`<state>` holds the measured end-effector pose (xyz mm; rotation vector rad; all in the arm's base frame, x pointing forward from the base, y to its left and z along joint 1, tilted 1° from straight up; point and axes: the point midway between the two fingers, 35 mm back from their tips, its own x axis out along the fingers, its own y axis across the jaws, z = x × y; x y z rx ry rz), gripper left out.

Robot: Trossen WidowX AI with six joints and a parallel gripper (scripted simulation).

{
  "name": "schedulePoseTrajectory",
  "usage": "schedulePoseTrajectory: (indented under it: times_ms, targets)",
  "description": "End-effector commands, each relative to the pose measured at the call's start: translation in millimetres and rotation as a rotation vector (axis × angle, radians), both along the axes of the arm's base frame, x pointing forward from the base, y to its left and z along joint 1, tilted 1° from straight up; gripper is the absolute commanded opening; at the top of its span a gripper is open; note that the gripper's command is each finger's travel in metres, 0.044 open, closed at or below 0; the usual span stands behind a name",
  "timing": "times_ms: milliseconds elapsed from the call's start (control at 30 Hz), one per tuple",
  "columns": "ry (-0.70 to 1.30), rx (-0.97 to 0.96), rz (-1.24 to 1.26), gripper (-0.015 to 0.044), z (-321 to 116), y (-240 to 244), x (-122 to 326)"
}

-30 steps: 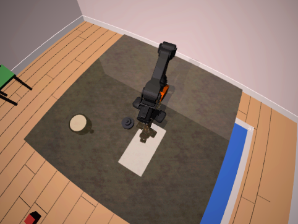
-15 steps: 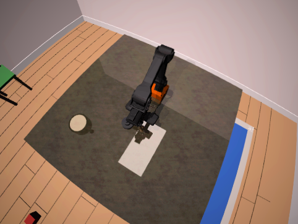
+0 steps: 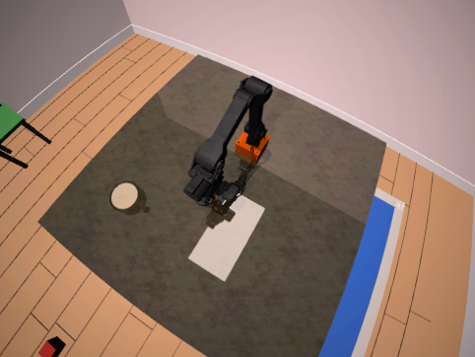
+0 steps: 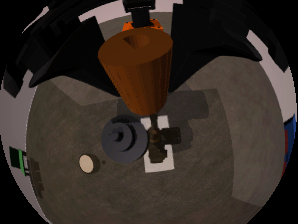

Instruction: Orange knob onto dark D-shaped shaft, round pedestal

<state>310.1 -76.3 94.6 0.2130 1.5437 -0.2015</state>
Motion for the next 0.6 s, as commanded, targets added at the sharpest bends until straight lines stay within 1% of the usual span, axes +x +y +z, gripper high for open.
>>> schedulePoseTrajectory:
  times_ms: [0, 567]
  targets:
    - [-0.012, -0.004, -0.003, 0.0, -1, -11, 5]
    - [-0.008, -0.011, 0.005, 0.0, -16, -55, 15]
